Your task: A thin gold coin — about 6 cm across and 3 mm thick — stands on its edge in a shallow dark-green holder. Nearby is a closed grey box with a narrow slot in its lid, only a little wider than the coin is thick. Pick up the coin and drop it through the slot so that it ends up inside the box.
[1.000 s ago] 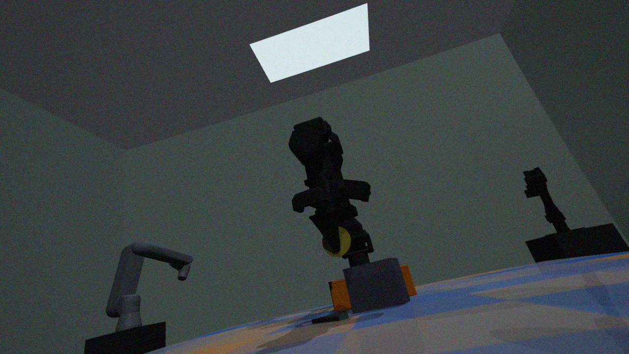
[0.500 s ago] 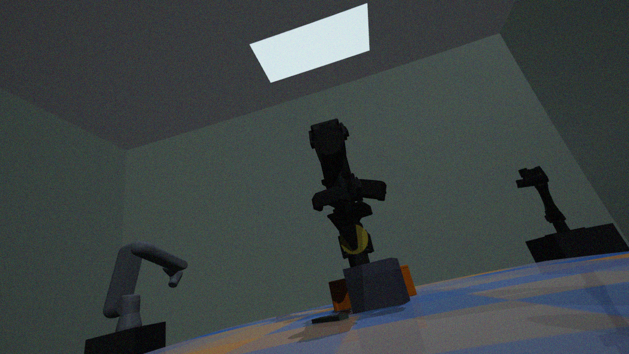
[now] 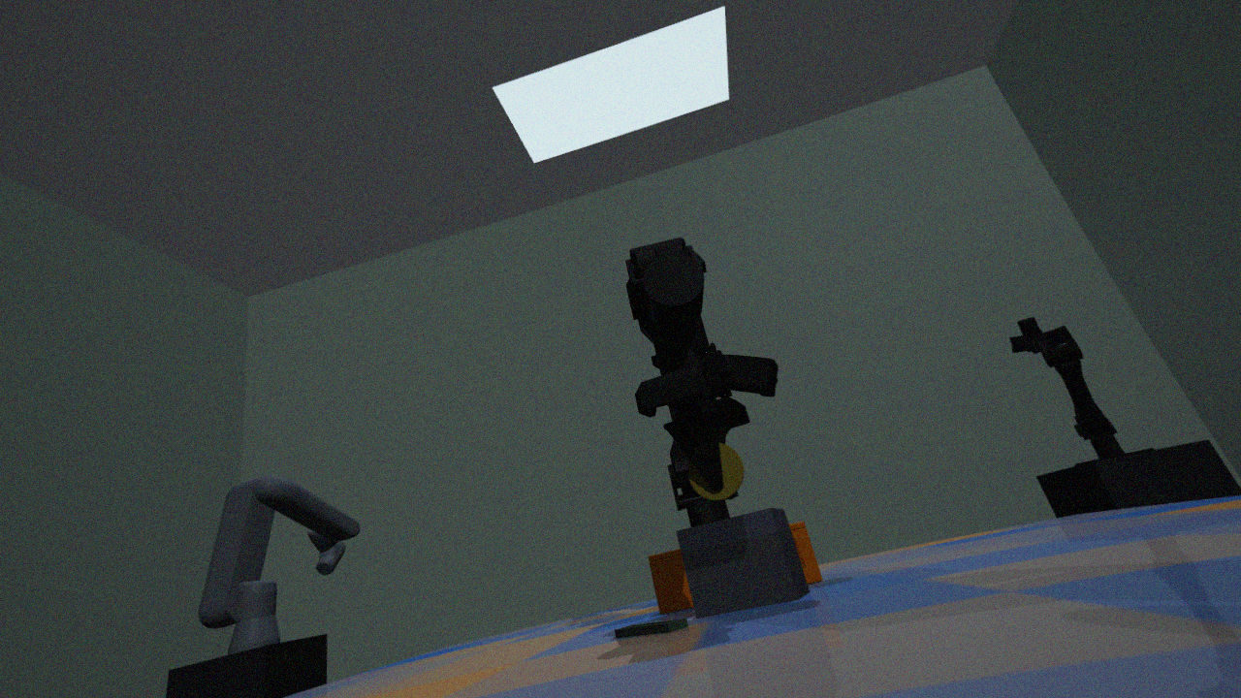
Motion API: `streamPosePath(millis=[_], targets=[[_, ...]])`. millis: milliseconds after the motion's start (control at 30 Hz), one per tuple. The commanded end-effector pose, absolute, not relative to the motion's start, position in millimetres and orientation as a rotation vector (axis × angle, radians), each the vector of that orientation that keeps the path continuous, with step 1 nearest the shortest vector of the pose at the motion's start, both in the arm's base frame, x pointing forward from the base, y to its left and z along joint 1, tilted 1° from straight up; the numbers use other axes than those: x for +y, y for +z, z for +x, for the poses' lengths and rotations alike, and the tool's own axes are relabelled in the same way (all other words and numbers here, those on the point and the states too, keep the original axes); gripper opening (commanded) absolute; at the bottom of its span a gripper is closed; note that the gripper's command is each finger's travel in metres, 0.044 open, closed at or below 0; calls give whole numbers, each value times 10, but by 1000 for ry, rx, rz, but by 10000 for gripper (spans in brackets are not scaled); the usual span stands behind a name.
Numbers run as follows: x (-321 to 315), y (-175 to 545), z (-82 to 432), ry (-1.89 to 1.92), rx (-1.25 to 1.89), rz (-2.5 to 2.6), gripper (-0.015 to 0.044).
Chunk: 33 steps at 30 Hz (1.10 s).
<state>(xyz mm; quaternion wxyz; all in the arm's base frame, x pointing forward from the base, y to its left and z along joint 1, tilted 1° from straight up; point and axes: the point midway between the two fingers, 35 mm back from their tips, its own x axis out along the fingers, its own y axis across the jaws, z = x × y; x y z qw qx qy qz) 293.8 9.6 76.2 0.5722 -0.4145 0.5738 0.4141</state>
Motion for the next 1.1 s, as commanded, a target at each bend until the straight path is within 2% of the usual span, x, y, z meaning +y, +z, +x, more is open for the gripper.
streamPosePath(millis=[0,1067], targets=[[94,764,2942,973,1344,-974,0],[122,682,2925,966,1347,-967,0]])
